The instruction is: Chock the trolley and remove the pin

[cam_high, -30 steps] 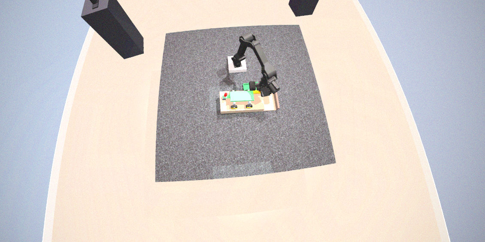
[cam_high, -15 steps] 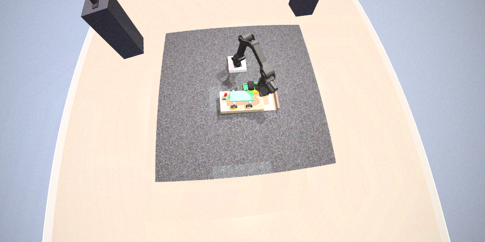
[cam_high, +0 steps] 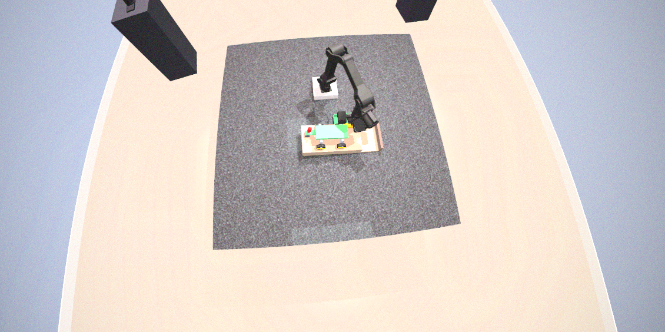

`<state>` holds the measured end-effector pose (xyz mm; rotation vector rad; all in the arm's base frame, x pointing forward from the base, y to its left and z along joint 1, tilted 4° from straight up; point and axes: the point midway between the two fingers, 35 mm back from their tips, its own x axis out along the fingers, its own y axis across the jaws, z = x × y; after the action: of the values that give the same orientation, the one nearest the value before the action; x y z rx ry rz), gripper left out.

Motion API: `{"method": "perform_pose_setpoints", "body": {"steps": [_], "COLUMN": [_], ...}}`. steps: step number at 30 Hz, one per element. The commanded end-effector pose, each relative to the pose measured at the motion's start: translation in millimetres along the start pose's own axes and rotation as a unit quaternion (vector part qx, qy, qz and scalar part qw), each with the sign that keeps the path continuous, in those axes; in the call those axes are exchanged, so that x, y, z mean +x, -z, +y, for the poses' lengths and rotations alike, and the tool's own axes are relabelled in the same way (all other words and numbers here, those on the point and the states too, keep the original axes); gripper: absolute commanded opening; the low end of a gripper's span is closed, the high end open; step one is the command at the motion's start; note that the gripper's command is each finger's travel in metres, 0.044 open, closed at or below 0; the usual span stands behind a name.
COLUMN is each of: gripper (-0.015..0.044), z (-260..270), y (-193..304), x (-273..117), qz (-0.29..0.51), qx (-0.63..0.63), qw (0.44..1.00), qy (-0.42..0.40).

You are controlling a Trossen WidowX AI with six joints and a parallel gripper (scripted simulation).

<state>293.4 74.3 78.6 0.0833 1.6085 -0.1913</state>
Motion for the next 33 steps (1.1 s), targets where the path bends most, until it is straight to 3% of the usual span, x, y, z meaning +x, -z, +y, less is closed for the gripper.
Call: {"method": "perform_pose_setpoints", "body": {"steps": [1, 18, 25, 33], "gripper": [0.0000, 0.0000, 0.0184, 0.0190], "z": [-5.2, -5.7, -5.7, -5.6], "y": [-0.6, 0.6, 0.6, 1.2], "x": [-0.5, -0.1, -0.1, -19.0], "qz": [-0.003, 0.000, 0.000, -0.002], "qx": [0.001, -0.001, -0.001, 0.001], "qw": [1.000, 1.000, 1.000, 1.000], "qy": [0.002, -0.001, -0.001, 0.001]}}
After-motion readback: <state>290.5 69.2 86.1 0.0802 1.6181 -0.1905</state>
